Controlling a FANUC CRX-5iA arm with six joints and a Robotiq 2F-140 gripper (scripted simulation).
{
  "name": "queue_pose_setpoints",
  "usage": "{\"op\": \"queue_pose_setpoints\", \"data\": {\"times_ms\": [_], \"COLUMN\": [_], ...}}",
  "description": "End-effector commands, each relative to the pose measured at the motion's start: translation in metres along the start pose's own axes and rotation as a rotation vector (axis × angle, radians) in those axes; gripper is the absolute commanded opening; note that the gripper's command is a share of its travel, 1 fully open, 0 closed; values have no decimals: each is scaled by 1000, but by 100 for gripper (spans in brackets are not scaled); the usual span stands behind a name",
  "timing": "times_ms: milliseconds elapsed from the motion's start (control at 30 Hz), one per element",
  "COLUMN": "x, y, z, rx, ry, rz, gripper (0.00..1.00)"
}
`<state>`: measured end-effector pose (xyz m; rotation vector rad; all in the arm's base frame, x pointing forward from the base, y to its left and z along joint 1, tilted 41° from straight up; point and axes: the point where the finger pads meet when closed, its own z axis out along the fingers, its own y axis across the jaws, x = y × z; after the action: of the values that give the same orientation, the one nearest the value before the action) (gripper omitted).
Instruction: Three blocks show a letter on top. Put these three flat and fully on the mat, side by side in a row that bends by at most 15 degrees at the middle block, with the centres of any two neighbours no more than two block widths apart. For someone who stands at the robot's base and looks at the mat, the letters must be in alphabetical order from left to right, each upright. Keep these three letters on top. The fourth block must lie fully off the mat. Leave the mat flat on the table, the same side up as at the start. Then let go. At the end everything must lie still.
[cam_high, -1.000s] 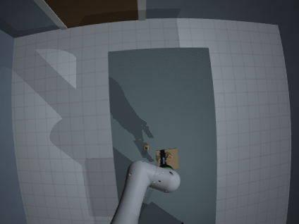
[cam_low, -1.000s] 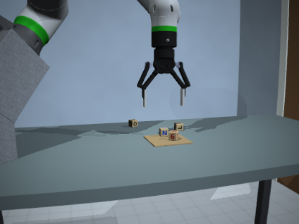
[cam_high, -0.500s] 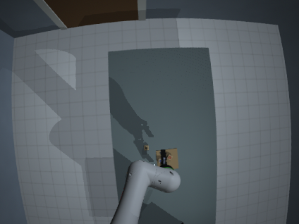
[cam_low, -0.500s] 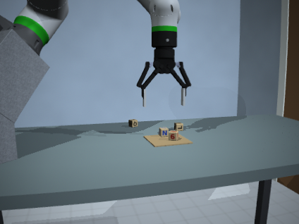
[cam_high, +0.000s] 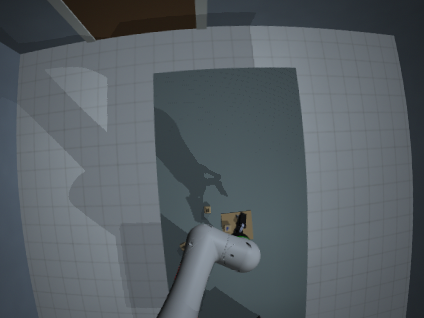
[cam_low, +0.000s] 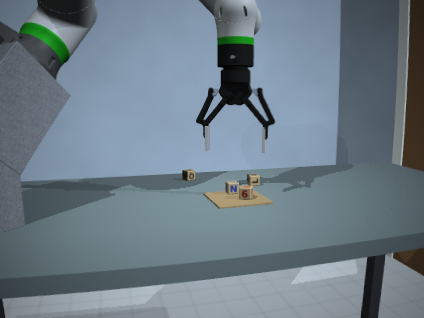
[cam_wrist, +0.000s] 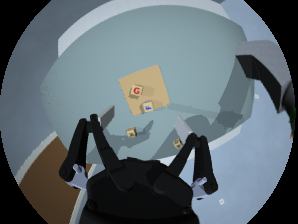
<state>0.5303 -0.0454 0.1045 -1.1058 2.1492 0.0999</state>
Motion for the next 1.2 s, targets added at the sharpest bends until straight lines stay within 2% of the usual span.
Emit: {"op": "queue_pose_setpoints", "data": {"times_ms": [0, 467, 533, 567, 1033, 1100, 1167], "x": [3, 11, 11, 13, 21, 21, 24], "y": [-3, -11, -11, -12, -20, -20, -22], "z": [0, 0, 0, 0, 0, 0, 0], "rx": [1, 3, 3, 3, 5, 5, 6], "ry": [12, 12, 12, 12, 11, 11, 11], "rz": [139, 512, 512, 594, 967, 967, 1070], "gripper": [100, 100, 100, 100, 100, 100, 100]}}
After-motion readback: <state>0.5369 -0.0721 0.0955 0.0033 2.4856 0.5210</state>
